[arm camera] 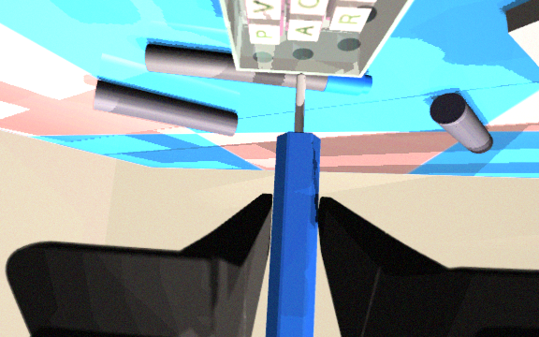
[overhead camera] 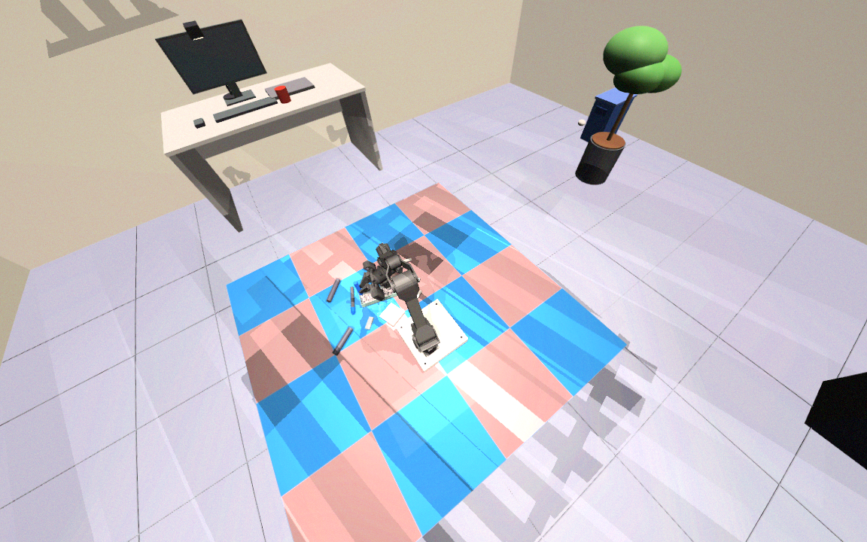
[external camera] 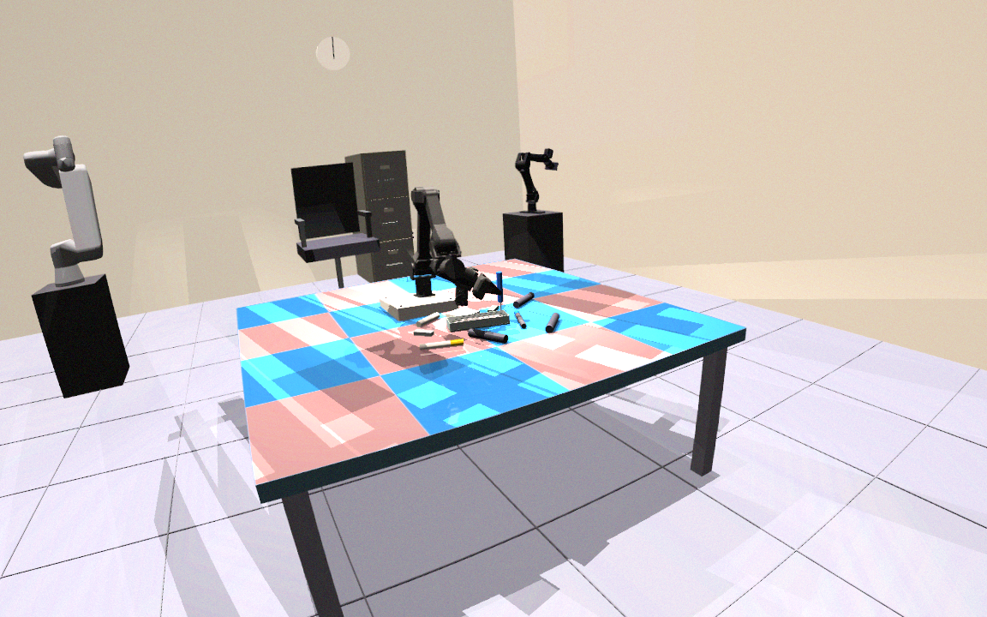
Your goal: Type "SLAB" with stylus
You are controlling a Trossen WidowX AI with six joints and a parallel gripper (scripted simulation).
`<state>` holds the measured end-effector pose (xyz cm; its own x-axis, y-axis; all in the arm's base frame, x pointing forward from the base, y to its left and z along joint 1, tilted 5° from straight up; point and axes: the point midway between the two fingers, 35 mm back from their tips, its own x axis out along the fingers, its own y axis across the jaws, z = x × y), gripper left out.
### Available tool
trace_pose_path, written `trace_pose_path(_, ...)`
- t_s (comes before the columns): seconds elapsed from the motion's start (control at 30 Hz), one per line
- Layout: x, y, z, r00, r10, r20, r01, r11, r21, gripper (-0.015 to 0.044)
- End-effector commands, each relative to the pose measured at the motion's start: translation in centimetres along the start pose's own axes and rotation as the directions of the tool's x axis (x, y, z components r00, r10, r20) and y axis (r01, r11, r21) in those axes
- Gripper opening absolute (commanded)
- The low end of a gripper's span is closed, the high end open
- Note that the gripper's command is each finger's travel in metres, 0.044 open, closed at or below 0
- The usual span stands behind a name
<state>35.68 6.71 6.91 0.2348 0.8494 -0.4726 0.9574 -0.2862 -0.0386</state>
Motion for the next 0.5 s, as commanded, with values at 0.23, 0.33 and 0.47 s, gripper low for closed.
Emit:
trace_pose_path(0.23,0.36,-0.14,0.65,1.0,-0.003,-0.001,0.003,1.0,0.008,0.0081)
trace_pose_path(0.33,0.43,-0.14,0.77,1.0,-0.003,-0.001,0.003,1.0,0.008,0.0081)
trace_pose_path(0.47,0.42,-0.14,0.76,1.0,-0.003,-0.001,0.003,1.0,0.008,0.0081)
